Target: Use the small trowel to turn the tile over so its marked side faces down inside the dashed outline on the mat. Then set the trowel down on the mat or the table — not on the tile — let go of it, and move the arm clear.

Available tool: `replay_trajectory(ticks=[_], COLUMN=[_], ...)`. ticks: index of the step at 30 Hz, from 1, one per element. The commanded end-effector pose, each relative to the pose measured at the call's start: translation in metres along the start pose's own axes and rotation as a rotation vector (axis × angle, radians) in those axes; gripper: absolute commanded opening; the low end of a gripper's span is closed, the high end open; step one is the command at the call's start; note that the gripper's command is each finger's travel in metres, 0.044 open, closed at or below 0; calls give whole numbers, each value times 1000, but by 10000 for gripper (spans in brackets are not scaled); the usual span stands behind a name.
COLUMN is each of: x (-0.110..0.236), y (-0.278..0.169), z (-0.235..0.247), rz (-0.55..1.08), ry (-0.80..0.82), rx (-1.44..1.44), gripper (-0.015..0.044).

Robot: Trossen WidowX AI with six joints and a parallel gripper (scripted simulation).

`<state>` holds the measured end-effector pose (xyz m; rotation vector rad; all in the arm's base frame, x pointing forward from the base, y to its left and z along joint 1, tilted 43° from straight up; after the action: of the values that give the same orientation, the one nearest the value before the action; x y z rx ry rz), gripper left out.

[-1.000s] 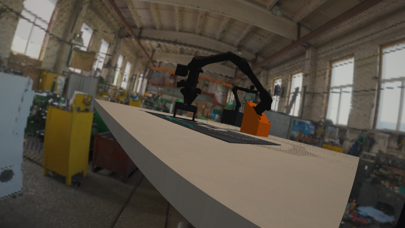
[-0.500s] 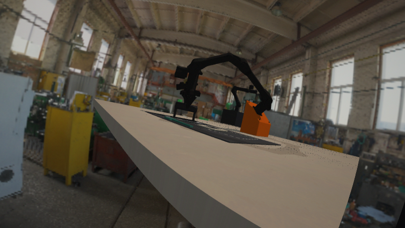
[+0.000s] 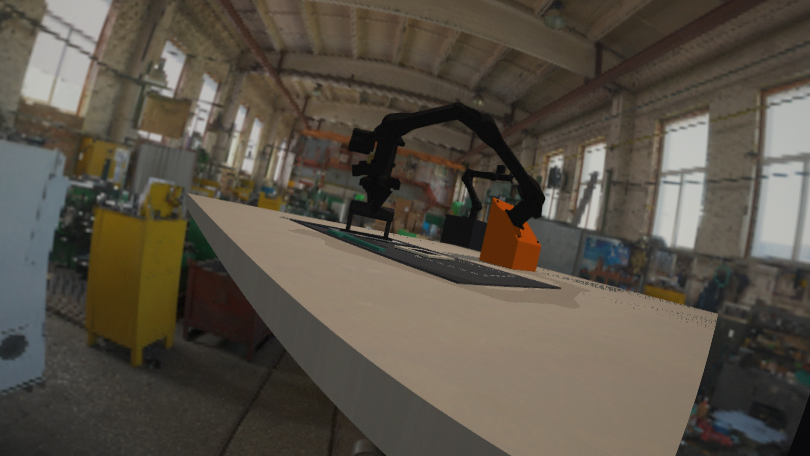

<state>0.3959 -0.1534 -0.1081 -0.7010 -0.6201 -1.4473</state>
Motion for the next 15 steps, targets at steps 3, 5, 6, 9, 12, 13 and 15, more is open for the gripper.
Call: replay_trajectory(ticks=[3, 5, 6, 9, 12, 13, 15], x=[0, 0, 0, 0, 0, 0, 0], y=[0, 0, 0, 0, 0, 0, 0], z=[0, 0, 0, 0, 0, 0, 0], rz=[-4, -4, -4, -4, -4, -4, -4], ry=[2, 2, 2, 2, 1, 1, 1], rx=[-3, 2, 17, 102, 192, 222, 282], gripper=[130, 130, 130, 130, 130, 130, 130])
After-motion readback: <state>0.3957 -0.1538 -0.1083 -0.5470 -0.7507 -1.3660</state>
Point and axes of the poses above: the point midway between the two fingers, 35 mm back from their tips, its own x axis back along the fingers, its own z axis across the jaws, y = z × x, the point moved 8 cm from there along x, back along the fingers, and after that the axes turned 14 degrees about x, right-handed, at the moved point
